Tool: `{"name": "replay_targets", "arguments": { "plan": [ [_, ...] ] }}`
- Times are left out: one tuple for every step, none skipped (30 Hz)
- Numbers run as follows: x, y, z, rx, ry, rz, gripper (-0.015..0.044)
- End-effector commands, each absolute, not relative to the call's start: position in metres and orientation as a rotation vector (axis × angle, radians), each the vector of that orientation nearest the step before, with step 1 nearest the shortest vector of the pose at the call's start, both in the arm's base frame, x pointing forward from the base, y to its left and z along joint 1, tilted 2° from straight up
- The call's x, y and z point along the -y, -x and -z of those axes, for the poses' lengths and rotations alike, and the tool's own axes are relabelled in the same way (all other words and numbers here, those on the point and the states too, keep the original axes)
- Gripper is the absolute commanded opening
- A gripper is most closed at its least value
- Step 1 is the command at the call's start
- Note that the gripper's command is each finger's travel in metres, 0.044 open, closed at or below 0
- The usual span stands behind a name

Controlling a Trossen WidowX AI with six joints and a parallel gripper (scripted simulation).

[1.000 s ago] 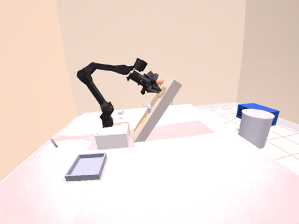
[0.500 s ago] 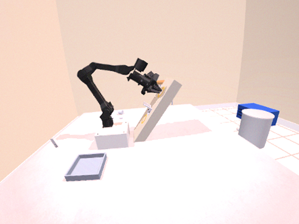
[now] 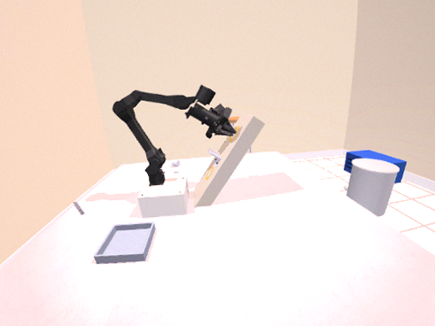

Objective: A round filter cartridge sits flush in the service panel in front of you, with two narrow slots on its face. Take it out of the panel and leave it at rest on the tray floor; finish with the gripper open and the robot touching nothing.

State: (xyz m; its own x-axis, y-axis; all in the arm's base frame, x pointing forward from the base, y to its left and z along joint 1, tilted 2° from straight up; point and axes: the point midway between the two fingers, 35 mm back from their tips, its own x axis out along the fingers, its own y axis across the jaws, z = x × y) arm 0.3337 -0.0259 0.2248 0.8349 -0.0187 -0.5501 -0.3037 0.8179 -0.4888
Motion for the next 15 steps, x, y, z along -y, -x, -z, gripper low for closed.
{"name": "replay_targets", "arguments": {
  "plan": [
    [0.0265, -0.3346, -0.2236, -0.573, 0.598, -0.156, 0.0110],
    [0.0265, -0.3349, -0.2234, -0.573, 0.598, -0.156, 0.0110],
    [0.0266, -0.3355, -0.2230, -0.573, 0.598, -0.156, 0.0110],
    [0.0266, -0.3367, -0.2223, -0.573, 0.598, -0.156, 0.0110],
    [0.0266, -0.3380, -0.2214, -0.572, 0.598, -0.156, 0.0110],
    [0.0267, -0.3391, -0.2206, -0.572, 0.598, -0.156, 0.0110],
    [0.0267, -0.3398, -0.2202, -0.572, 0.598, -0.156, 0.0110],
    [0.0267, -0.3400, -0.2200, -0.572, 0.598, -0.156, 0.0110],
    [0.0267, -0.3400, -0.2200, -0.572, 0.598, -0.156, 0.0110],
    [0.0267, -0.3400, -0.2200, -0.572, 0.598, -0.156, 0.0110],
    [0.0267, -0.3403, -0.2198, -0.572, 0.598, -0.156, 0.0110],
    [0.0267, -0.3408, -0.2196, -0.572, 0.598, -0.156, 0.0110],
    [0.0267, -0.3409, -0.2195, -0.572, 0.598, -0.156, 0.0110],
    [0.0267, -0.3412, -0.2194, -0.572, 0.598, -0.156, 0.0110],
    [0.0267, -0.3416, -0.2191, -0.572, 0.598, -0.156, 0.0110]
  ]
}}
